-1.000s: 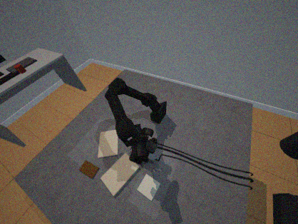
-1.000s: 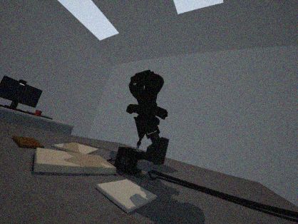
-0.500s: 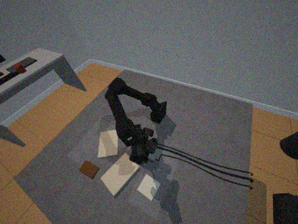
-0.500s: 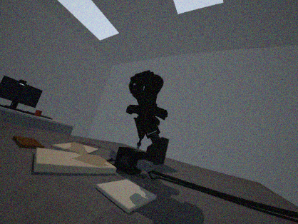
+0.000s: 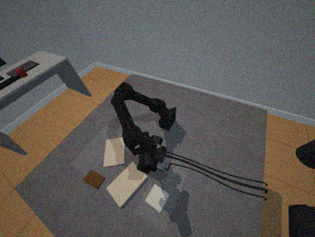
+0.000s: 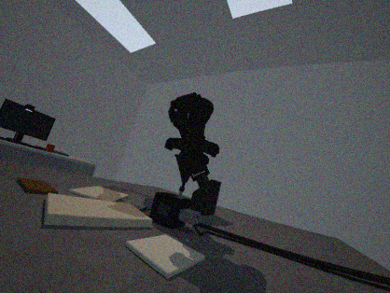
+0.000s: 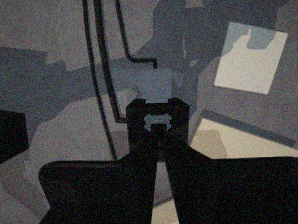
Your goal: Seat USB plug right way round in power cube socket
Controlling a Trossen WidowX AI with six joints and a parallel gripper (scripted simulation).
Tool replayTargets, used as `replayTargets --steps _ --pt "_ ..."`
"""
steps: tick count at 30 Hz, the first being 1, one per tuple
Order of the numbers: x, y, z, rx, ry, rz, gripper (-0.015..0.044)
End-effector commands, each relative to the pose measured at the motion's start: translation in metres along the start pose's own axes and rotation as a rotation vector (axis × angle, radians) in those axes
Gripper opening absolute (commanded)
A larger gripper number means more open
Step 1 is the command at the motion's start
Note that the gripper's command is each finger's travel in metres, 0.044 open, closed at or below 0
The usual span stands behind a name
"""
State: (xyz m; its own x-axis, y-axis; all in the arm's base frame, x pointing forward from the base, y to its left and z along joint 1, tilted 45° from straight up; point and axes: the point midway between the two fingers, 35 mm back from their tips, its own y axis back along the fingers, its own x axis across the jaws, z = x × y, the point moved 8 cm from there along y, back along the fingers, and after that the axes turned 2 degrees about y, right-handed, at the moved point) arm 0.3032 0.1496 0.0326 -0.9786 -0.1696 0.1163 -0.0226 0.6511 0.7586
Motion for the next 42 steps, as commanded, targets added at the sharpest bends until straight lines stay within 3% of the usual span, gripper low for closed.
replayTargets --steps 1,42 --pt "-0.0001 -0.0008 -0.0001 -0.003 -0.001 0.001 0.0" --pt "0.0 -0.0057 -0.0004 -0.003 -0.001 0.001 0.0"
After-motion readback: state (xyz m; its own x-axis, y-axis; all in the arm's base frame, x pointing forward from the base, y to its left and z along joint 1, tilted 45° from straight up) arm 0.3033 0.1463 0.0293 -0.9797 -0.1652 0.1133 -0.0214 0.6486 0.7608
